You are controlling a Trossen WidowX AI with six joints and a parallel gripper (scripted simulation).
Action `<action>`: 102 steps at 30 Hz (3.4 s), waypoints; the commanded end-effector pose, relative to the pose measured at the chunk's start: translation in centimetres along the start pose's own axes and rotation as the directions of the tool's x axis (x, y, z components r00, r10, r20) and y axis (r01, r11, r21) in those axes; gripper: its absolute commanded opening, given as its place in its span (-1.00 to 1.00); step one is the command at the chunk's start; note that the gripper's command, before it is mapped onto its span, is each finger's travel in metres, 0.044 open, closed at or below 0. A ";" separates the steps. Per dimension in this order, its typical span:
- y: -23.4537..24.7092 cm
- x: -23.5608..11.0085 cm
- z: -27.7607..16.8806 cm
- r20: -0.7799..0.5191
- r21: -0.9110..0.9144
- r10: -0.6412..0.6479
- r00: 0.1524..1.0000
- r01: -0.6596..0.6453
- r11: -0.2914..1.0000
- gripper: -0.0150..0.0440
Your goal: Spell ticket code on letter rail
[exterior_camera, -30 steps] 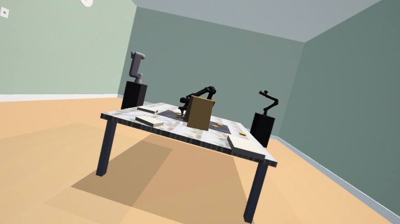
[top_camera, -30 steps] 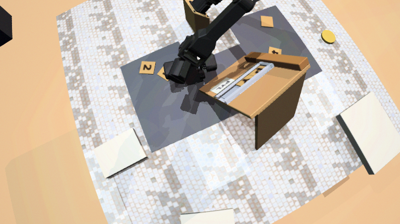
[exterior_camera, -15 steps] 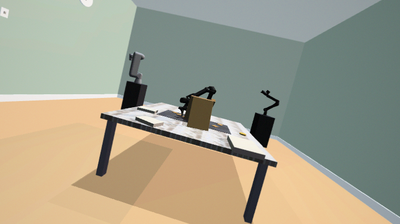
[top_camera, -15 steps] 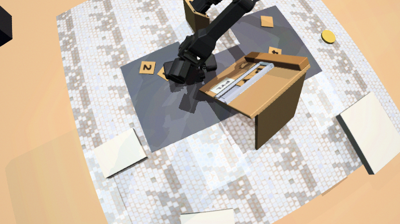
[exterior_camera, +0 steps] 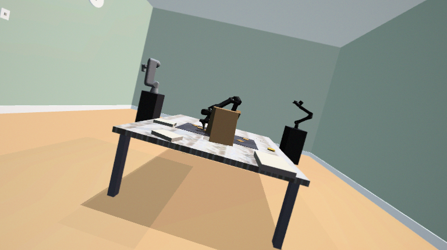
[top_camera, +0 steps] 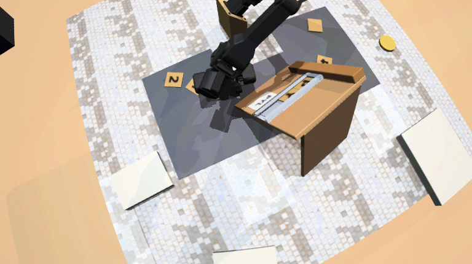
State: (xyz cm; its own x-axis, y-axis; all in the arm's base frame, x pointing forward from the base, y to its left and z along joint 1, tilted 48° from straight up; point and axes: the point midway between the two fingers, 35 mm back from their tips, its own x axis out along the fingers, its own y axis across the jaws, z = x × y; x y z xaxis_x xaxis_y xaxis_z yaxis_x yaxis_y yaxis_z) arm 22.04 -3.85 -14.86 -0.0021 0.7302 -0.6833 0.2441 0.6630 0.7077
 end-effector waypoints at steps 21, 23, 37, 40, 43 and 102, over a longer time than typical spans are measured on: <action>0.0 -0.6 -0.2 0.001 0.006 0.005 1.000 -0.005 1.000 -0.48; 0.0 -0.7 -0.2 0.001 0.006 0.005 1.000 -0.005 1.000 -0.49; 0.1 -1.4 -0.3 0.001 0.006 0.005 1.000 -0.005 1.000 -0.49; 0.1 -1.6 -0.4 0.001 0.006 0.005 1.000 -0.005 1.000 -0.49; 0.1 -1.7 -0.4 0.001 0.006 0.005 1.000 -0.005 1.000 -0.49; -2.4 -14.8 19.0 0.691 -0.441 0.338 0.639 0.003 0.897 -0.49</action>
State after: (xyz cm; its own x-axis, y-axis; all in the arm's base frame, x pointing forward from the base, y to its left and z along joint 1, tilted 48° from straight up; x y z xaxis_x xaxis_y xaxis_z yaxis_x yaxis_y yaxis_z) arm 39.17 -18.68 -10.34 0.7309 0.5736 -0.3697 -0.1632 0.6729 0.7215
